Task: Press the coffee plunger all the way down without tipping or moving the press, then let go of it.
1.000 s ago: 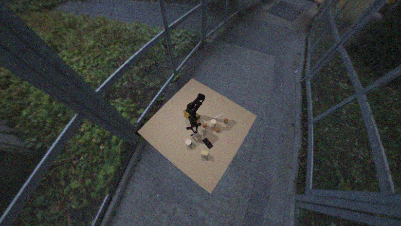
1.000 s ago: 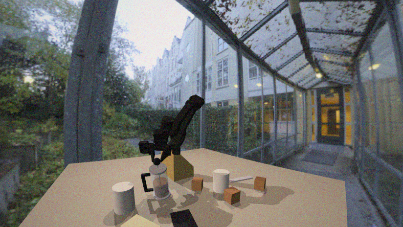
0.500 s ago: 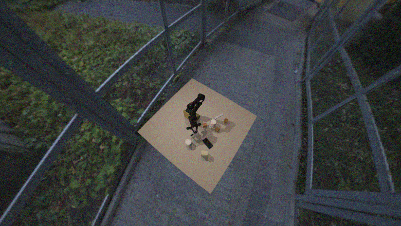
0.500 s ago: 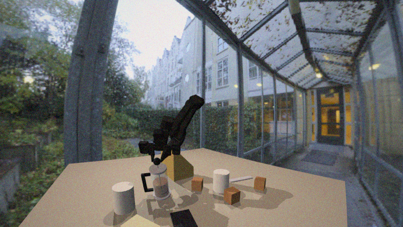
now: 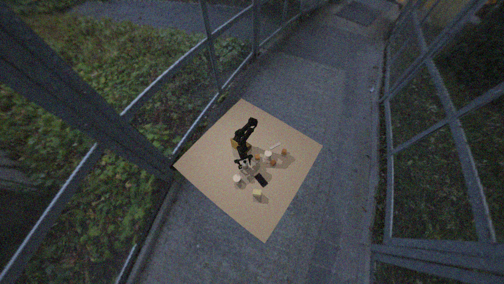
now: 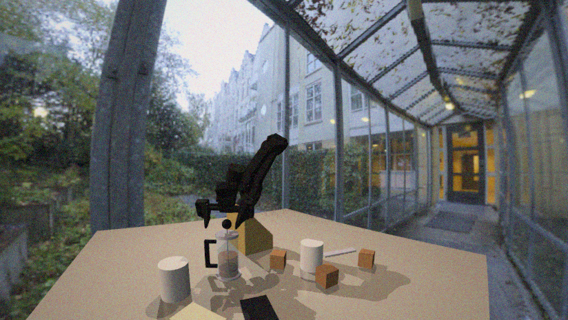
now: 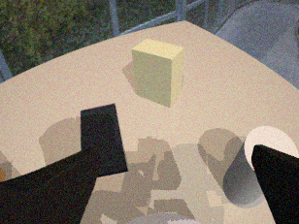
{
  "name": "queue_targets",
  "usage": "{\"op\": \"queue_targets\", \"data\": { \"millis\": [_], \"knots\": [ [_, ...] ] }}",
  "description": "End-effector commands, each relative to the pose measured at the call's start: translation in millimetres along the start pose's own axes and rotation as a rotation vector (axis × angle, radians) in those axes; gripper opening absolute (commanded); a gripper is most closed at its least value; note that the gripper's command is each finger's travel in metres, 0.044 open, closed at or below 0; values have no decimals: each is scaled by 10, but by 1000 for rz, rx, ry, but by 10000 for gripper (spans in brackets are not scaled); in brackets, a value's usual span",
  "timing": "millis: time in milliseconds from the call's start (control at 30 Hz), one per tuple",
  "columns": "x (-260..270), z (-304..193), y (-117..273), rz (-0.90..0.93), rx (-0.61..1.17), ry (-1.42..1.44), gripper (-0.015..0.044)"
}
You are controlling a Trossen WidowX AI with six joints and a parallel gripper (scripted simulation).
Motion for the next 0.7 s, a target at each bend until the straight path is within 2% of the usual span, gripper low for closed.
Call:
{"op": "queue_targets", "data": {
  "millis": [0,200,467,667],
  "knots": [
    [-26,72,27,-13,-10,7,440],
    [-70,221,199,-19,-8,-8,440],
    [-30,427,807,-1,21,-7,440],
    [-27,430,820,0,21,-7,440]
  ]
}}
Point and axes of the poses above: the point midway between the two fingers, 35 mm back from their tips, its own y axis back along the fingers, its own x axis across the jaws, z = x × y, the point moved 2 cm from there along y, back along the fingers, and after that the axes turned 11 degrees about y, right-handed, at the moved point
